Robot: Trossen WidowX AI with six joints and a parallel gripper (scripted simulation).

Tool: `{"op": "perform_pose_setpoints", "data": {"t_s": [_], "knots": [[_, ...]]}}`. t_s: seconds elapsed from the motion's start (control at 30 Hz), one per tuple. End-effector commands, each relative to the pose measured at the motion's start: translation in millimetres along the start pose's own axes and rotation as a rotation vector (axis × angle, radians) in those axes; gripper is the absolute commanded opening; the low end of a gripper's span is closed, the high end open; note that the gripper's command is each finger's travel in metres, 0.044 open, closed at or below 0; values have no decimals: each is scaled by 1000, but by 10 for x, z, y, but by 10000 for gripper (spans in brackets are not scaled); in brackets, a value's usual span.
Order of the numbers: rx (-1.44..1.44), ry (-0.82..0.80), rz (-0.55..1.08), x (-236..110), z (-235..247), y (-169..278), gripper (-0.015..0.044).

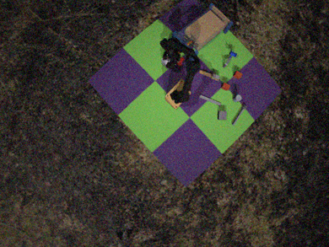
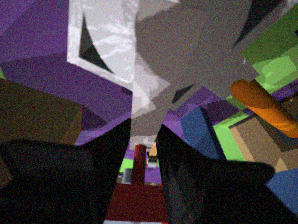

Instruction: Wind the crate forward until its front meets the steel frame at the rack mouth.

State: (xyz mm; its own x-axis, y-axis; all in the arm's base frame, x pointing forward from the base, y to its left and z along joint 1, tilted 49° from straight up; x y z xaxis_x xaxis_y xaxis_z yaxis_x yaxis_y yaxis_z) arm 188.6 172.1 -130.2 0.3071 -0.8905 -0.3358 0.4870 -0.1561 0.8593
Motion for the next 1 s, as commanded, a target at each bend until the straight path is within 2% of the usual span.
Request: {"op": "perform_pose_setpoints", "data": {"t_s": [0.0,0.33,0.87,0.9,0.97], "knots": [[3,0,-1,26,-5,-17,0],[-37,18,4,77,-35,-33,0],[-24,9,0,63,-27,-26,420],[-24,9,0,63,-27,-26,440],[-24,9,0,63,-27,-26,440]]}}
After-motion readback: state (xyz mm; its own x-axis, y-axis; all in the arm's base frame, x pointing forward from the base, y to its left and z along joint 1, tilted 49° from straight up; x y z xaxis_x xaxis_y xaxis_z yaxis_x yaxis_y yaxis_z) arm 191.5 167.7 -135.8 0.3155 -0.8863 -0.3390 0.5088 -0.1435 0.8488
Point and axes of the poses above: the point midway between the two fingers, 35 mm back from their tips, its own x axis out along the fingers, its own z axis across the jaws, y = z × x, the point moved 2 cm from there along -x, back along the fingers, and after that the axes turned 12 degrees about -x, right-handed, at the moved point
